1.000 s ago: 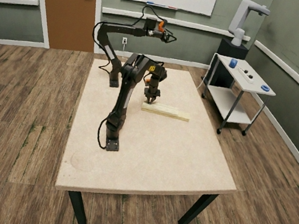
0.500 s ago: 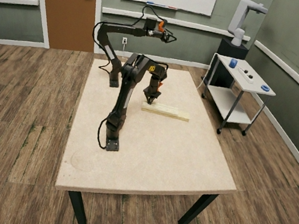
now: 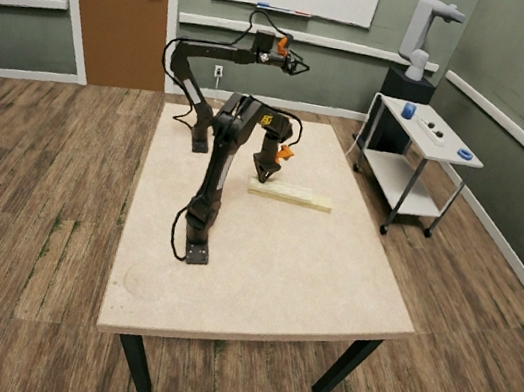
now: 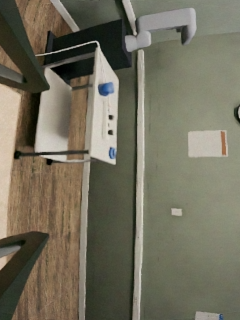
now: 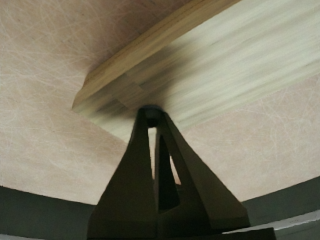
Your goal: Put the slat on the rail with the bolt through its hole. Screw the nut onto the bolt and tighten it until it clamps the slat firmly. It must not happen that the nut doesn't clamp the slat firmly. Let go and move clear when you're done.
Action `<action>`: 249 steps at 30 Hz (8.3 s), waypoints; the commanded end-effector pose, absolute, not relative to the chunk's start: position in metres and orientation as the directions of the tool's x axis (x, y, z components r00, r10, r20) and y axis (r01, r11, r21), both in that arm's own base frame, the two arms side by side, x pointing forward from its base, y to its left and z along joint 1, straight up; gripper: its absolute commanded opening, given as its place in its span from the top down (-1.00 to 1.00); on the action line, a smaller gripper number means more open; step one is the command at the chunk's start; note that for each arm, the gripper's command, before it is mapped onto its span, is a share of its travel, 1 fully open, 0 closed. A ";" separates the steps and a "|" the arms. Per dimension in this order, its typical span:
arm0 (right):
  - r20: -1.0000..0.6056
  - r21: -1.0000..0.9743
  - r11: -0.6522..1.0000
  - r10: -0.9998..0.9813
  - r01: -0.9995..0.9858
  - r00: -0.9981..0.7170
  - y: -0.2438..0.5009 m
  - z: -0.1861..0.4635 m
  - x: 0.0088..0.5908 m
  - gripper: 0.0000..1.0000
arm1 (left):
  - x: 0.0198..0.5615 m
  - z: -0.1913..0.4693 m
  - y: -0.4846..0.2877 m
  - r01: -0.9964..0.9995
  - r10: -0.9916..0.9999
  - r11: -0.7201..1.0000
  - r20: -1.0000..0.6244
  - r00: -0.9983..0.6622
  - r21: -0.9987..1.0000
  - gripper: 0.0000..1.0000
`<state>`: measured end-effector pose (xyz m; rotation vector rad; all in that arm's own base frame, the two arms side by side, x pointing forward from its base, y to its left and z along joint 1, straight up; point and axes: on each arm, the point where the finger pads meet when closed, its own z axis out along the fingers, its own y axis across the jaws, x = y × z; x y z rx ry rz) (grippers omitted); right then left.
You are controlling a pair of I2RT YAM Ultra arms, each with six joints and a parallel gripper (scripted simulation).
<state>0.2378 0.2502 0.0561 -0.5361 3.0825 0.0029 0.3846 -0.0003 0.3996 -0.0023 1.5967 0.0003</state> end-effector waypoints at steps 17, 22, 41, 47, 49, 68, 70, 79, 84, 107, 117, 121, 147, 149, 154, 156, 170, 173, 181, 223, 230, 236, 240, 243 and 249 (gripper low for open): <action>-0.005 0.007 0.912 0.411 0.411 -0.912 0.254 0.060 0.244 0.75 | 0.384 0.405 0.000 -0.002 -0.001 1.000 -1.000 -0.012 -0.001 -1.00; -0.002 0.005 0.812 0.584 0.584 -0.812 0.254 0.060 0.244 0.75 | 0.384 0.405 0.000 -0.002 -0.001 1.000 -1.000 -0.012 -0.001 -1.00; 0.000 0.000 0.436 0.900 0.900 -0.436 0.254 0.059 0.244 0.75 | 0.384 0.405 0.000 -0.002 -0.001 1.000 -1.000 -0.012 -0.001 -1.00; 0.001 0.004 0.436 0.900 0.900 -0.436 0.255 0.059 0.245 0.75 | 0.384 0.405 0.000 -0.002 -0.001 1.000 -1.000 -0.012 -0.001 -1.00; 0.002 0.006 0.436 0.900 0.900 -0.436 0.255 0.059 0.245 0.75 | 0.384 0.405 0.000 -0.002 -0.001 1.000 -1.000 -0.012 -0.001 -1.00; 0.003 0.004 0.451 0.893 0.893 -0.451 0.252 0.059 0.239 0.53 | 0.384 0.405 0.000 -0.002 -0.001 1.000 -1.000 -0.012 -0.001 -1.00; 0.003 0.004 0.451 0.893 0.893 -0.451 0.252 0.059 0.239 0.32 | 0.384 0.405 0.000 -0.002 -0.001 1.000 -1.000 -0.012 -0.001 -1.00; 0.003 0.004 0.451 0.893 0.893 -0.451 0.252 0.059 0.239 0.32 | 0.384 0.405 0.000 -0.002 -0.001 1.000 -1.000 -0.012 -0.001 -1.00; 0.002 0.004 0.506 0.863 0.863 -0.506 0.252 0.059 0.239 0.32 | 0.384 0.405 0.000 -0.002 -0.001 1.000 -1.000 -0.012 -0.001 -1.00; -0.009 0.006 0.994 -0.109 -0.109 -0.994 0.253 0.068 0.240 0.32 | 0.384 0.405 0.000 -0.002 -0.001 1.000 -1.000 -0.012 -0.001 -1.00; -0.015 0.001 0.859 -0.513 -0.513 -0.859 0.254 0.069 0.241 0.32 | 0.384 0.405 0.000 -0.002 -0.001 1.000 -1.000 -0.012 -0.001 -1.00; -0.014 -0.003 0.755 -0.656 -0.656 -0.755 0.254 0.069 0.241 0.32 | 0.384 0.405 0.000 -0.002 -0.001 1.000 -1.000 -0.012 -0.001 -1.00; 0.002 -0.017 -0.291 -0.957 -0.957 0.291 0.253 0.071 0.240 0.32 | 0.384 0.405 0.000 -0.002 -0.001 1.000 -1.000 -0.012 -0.001 -1.00; 0.001 -0.017 -0.333 -0.943 -0.943 0.333 0.253 0.071 0.240 0.32 | 0.384 0.405 0.000 -0.002 -0.001 1.000 -1.000 -0.012 -0.001 -1.00; -0.009 -0.025 -0.464 -0.885 -0.885 0.465 0.253 0.071 0.240 0.32 | 0.384 0.405 0.000 -0.002 -0.001 1.000 -1.000 -0.012 -0.001 -1.00; -0.009 -0.025 -0.464 -0.885 -0.885 0.465 0.253 0.071 0.240 0.32 | 0.384 0.405 0.000 -0.002 -0.001 1.000 -1.000 -0.012 -0.001 -1.00; -0.009 -0.025 -0.464 -0.885 -0.885 0.465 0.253 0.071 0.240 0.32 | 0.384 0.405 0.000 -0.002 -0.001 1.000 -1.000 -0.012 -0.001 -1.00; -0.009 -0.025 -0.464 -0.885 -0.885 0.465 0.253 0.071 0.240 0.32 | 0.384 0.405 0.000 -0.002 -0.001 1.000 -1.000 -0.012 -0.001 -1.00; -0.009 -0.025 -0.464 -0.885 -0.885 0.465 0.253 0.071 0.240 0.32 | 0.384 0.405 0.000 -0.002 -0.001 1.000 -1.000 -0.012 -0.001 -1.00; 0.015 0.005 -0.456 -0.890 -0.890 0.456 0.248 0.059 0.237 0.75 | 0.384 0.405 0.000 -0.002 -0.001 1.000 -1.000 -0.012 -0.001 -1.00; 0.007 0.005 -0.358 -0.934 -0.934 0.358 0.249 0.060 0.237 0.75 | 0.384 0.405 0.000 -0.002 -0.001 1.000 -1.000 -0.012 -0.001 -1.00; 0.009 0.008 -0.204 -0.979 -0.979 0.204 0.247 0.059 0.235 0.75 | 0.384 0.405 0.000 -0.002 -0.001 1.000 -1.000 -0.012 -0.001 -1.00; 0.009 0.006 -0.045 -0.999 -0.999 0.045 0.247 0.059 0.235 0.75 | 0.384 0.405 0.000 -0.002 -0.001 1.000 -1.000 -0.012 -0.001 -1.00; 0.009 0.002 0.075 -0.997 -0.997 -0.075 0.246 0.059 0.235 0.75 | 0.384 0.405 0.000 -0.002 -0.001 1.000 -1.000 -0.012 -0.001 -1.00; 0.005 -0.004 0.311 -0.951 -0.951 -0.311 0.246 0.059 0.236 0.75 | 0.384 0.405 0.000 -0.002 -0.001 1.000 -1.000 -0.012 -0.001 -1.00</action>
